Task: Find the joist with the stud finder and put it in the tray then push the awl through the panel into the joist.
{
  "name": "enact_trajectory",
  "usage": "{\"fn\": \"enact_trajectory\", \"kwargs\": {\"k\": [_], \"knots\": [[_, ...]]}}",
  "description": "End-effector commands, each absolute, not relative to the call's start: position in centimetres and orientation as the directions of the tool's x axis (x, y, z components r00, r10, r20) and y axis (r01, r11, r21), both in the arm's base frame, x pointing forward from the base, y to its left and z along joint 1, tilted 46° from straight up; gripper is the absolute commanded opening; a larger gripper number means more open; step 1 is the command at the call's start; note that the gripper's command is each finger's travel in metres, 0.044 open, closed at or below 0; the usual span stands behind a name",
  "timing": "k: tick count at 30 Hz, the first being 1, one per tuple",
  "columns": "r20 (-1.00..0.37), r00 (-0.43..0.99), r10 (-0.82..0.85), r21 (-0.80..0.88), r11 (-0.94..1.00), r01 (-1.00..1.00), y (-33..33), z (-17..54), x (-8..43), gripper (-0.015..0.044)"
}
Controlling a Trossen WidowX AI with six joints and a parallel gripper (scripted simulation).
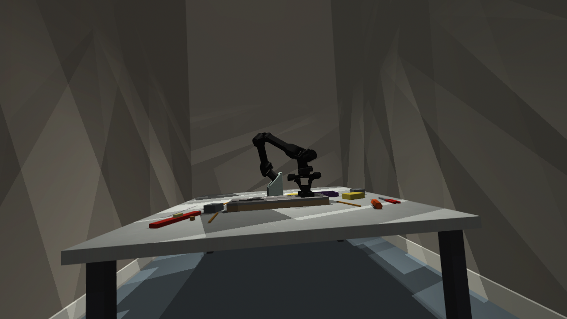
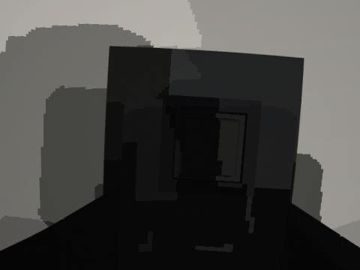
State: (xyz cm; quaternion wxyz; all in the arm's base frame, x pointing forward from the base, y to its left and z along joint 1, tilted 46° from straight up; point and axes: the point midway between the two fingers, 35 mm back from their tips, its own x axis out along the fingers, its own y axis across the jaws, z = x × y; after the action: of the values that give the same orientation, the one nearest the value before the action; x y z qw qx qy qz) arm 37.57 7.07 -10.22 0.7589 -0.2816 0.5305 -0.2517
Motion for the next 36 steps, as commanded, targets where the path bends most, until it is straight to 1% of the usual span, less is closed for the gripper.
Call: {"fn": "enact_trajectory", "kwargs": {"k": [1, 36], "knots": [[-0.657, 0.309, -0.687, -0.701, 0.708, 0.084, 6.0, -9.4, 37.4, 0.0000], [-0.653, 0.307, -0.692, -0.706, 0.703, 0.082, -2.0, -1.6, 36.5, 0.0000]]}}
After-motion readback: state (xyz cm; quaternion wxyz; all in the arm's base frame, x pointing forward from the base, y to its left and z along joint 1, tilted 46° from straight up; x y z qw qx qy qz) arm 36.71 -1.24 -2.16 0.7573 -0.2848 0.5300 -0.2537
